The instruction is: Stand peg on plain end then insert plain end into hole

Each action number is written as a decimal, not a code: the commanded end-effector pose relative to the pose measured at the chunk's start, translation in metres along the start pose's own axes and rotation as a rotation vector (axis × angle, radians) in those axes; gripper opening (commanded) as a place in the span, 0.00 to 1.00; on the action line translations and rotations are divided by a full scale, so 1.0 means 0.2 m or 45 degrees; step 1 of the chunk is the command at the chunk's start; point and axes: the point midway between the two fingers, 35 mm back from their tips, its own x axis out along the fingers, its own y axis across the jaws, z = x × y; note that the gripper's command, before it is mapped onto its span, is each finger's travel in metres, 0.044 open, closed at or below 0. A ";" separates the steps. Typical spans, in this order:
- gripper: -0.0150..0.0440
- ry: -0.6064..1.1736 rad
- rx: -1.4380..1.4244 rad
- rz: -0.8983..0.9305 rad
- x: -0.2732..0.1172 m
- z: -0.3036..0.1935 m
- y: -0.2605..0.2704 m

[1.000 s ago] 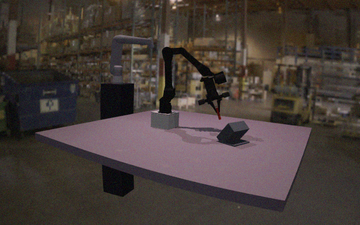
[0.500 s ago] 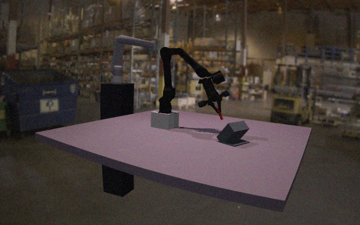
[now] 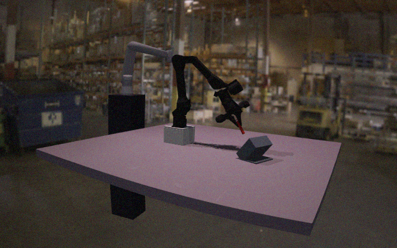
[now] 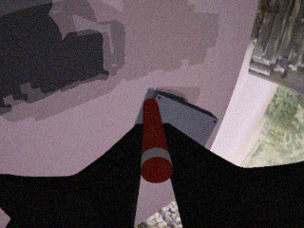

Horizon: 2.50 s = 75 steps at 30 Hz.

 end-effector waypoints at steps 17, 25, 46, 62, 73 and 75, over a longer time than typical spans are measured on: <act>0.25 0.133 0.296 -0.180 0.00 -0.21 -0.03; 0.25 0.171 0.384 -0.238 0.00 -0.27 -0.04; 0.25 0.183 0.413 -0.258 0.09 -0.31 -0.07; 0.25 0.193 0.436 -0.275 0.16 -0.35 -0.09; 0.25 0.200 0.451 -0.287 0.22 -0.37 -0.10; 0.25 0.201 0.452 -0.288 0.22 -0.37 -0.10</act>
